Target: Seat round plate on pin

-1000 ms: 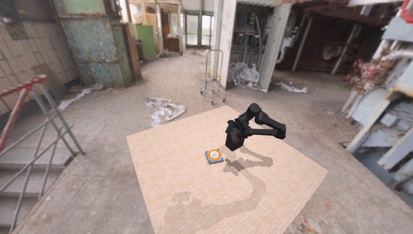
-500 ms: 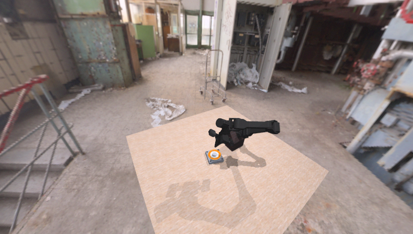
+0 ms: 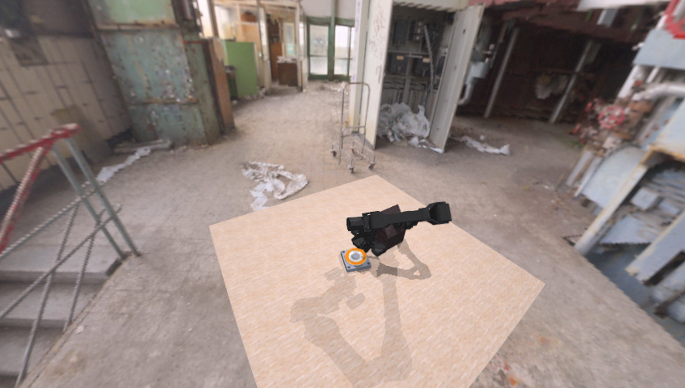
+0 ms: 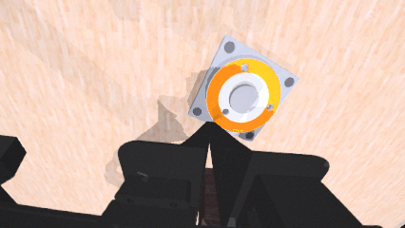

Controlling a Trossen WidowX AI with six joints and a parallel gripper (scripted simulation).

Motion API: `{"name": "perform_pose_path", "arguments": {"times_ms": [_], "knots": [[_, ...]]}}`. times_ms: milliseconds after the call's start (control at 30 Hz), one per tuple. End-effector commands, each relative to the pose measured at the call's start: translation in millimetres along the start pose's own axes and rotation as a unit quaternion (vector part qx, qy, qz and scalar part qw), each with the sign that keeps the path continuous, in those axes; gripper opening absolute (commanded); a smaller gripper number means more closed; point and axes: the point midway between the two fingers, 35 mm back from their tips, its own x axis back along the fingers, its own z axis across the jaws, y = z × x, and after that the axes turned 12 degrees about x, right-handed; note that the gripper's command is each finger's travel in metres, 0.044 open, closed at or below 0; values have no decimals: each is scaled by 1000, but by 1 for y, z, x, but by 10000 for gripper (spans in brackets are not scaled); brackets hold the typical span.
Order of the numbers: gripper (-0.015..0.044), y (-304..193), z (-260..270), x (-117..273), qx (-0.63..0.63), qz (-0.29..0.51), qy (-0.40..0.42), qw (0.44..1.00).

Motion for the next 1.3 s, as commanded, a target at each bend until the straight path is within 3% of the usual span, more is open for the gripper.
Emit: {"name": "perform_pose_path", "arguments": {"times_ms": [0,433,1267], "knots": [[0,-2,1,-3,-13,9,2,1000],[0,-5,1,-50,-13,8,3,1000],[0,-27,-6,-50,-14,9,3,1000]]}}
